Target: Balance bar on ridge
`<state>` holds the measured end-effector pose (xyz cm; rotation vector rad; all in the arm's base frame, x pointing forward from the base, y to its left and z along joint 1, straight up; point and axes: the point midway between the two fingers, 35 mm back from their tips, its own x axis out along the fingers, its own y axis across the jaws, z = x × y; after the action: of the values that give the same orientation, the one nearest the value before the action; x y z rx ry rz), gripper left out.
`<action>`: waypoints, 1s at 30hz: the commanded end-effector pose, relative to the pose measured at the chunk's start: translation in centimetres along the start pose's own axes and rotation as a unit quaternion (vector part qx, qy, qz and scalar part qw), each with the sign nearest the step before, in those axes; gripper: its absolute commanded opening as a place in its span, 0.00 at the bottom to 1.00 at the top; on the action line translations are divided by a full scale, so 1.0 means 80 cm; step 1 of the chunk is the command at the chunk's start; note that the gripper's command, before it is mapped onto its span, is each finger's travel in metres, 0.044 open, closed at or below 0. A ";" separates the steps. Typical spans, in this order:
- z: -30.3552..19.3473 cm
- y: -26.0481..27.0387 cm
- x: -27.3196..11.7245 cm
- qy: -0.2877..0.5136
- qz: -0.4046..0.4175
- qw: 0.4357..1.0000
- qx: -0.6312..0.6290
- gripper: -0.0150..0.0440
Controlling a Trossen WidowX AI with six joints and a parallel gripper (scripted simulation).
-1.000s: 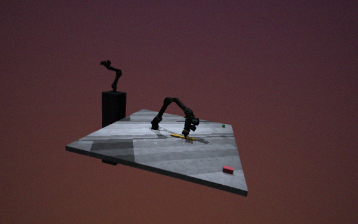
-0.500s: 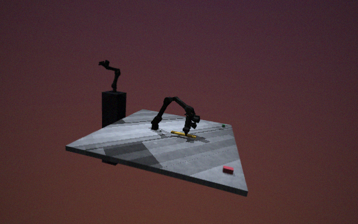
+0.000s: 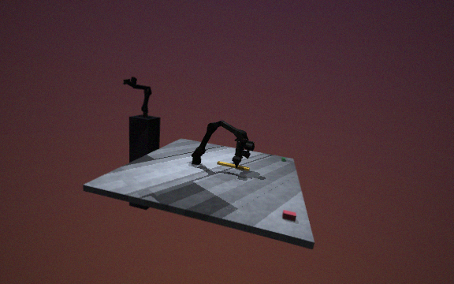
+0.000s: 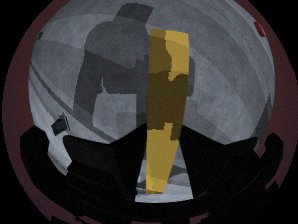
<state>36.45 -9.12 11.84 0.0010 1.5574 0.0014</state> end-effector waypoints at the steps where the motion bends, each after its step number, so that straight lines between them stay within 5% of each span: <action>1: 0.001 -0.001 -0.020 -0.008 -0.004 1.000 0.002 0.25; 13: -0.002 0.003 -0.044 -0.008 -0.004 1.000 0.009 0.25; 30: 0.011 0.085 -0.044 -0.008 0.000 0.980 0.199 0.25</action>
<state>37.11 -3.50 15.19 0.2632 1.5311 -0.2569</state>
